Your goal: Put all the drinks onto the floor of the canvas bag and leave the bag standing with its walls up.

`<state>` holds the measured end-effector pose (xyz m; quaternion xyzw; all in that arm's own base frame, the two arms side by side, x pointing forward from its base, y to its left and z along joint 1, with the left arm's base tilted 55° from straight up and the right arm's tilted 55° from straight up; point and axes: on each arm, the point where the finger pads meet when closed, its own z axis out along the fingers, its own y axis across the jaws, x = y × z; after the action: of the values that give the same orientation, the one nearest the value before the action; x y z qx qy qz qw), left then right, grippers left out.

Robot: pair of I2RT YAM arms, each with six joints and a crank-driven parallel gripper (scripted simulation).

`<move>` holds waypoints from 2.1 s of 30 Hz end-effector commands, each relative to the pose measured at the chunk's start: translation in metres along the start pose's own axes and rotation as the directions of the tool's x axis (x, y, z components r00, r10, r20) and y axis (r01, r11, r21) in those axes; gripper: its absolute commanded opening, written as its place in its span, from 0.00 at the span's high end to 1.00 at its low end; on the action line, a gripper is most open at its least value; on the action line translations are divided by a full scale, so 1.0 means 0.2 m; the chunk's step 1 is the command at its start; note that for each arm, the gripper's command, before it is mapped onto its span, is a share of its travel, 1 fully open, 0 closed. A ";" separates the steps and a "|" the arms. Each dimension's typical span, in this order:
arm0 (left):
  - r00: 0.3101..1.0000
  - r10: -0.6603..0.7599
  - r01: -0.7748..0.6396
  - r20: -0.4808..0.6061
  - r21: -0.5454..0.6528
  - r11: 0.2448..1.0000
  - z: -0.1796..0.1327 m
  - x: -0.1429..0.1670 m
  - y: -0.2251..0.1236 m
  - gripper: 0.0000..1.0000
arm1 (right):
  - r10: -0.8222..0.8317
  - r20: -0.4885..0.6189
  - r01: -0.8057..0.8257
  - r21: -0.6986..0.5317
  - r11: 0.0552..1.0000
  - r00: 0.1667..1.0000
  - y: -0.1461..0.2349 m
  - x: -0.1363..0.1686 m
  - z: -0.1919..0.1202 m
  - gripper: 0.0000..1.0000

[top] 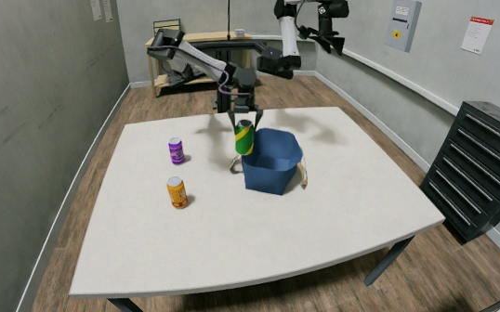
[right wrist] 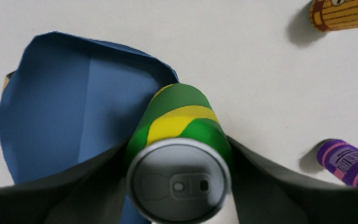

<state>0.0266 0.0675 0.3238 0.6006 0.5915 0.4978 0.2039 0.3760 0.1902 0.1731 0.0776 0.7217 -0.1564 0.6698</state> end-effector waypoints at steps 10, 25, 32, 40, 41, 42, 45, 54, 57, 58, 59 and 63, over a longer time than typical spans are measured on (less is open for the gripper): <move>1.000 -0.005 0.005 -0.013 -0.047 0.999 -0.09 0.00 0.01 0.00 | 0.018 0.011 -0.017 -0.032 0.999 1.000 0.17 -0.07 -0.05 0.26; 1.000 -0.005 0.005 -0.013 -0.047 0.999 -0.09 0.00 0.01 0.00 | 0.014 0.007 -0.014 -0.021 1.000 1.000 0.36 -0.10 -0.06 0.26; 1.000 -0.005 0.005 -0.013 -0.047 0.999 -0.09 0.00 0.01 0.00 | 0.022 0.006 -0.021 -0.024 0.999 1.000 0.46 -0.12 -0.06 0.26; 1.000 -0.005 0.005 -0.013 -0.047 0.999 -0.09 0.00 0.01 0.00 | 0.055 0.014 -0.055 -0.029 0.998 0.998 0.51 -0.20 -0.07 0.26; 1.000 -0.005 0.005 -0.013 -0.047 0.999 -0.09 0.00 0.01 0.00 | 0.087 0.023 -0.086 -0.030 0.996 0.996 0.51 -0.23 -0.07 0.26; 1.000 -0.005 0.005 -0.013 -0.047 0.999 -0.09 0.00 0.01 0.00 | 0.075 0.020 -0.075 -0.032 0.997 0.997 0.50 -0.23 -0.08 0.26; 1.000 -0.005 0.005 -0.013 -0.047 0.999 -0.09 0.00 0.01 0.00 | 0.118 0.031 -0.117 -0.034 0.993 0.993 0.51 -0.26 -0.08 0.26; 1.000 -0.005 0.005 -0.013 -0.047 0.999 -0.09 0.00 0.01 0.00 | 0.090 0.029 -0.088 -0.040 0.995 0.996 0.48 -0.19 -0.08 0.26; 1.000 -0.005 0.005 -0.013 -0.047 0.999 -0.09 0.00 0.01 0.00 | 0.102 0.032 -0.100 -0.041 0.994 0.994 0.50 -0.22 -0.08 0.26; 1.000 -0.005 0.005 -0.013 -0.047 0.999 -0.09 0.00 0.01 0.00 | 0.095 0.030 -0.094 -0.039 0.995 0.995 0.49 -0.20 -0.08 0.26; 1.000 -0.005 0.005 -0.013 -0.047 0.999 -0.09 0.00 0.01 0.00 | 0.082 0.027 -0.081 -0.038 0.996 0.996 0.48 -0.17 -0.08 0.26; 1.000 -0.005 0.005 -0.013 -0.047 0.999 -0.09 0.00 0.01 0.00 | 0.113 0.035 -0.111 -0.040 0.993 0.993 0.50 -0.24 -0.08 0.26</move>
<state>0.0266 0.0675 0.3238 0.6006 0.5915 0.4978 0.2039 0.4098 0.2732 0.1723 0.0817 0.7228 -0.1542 0.6686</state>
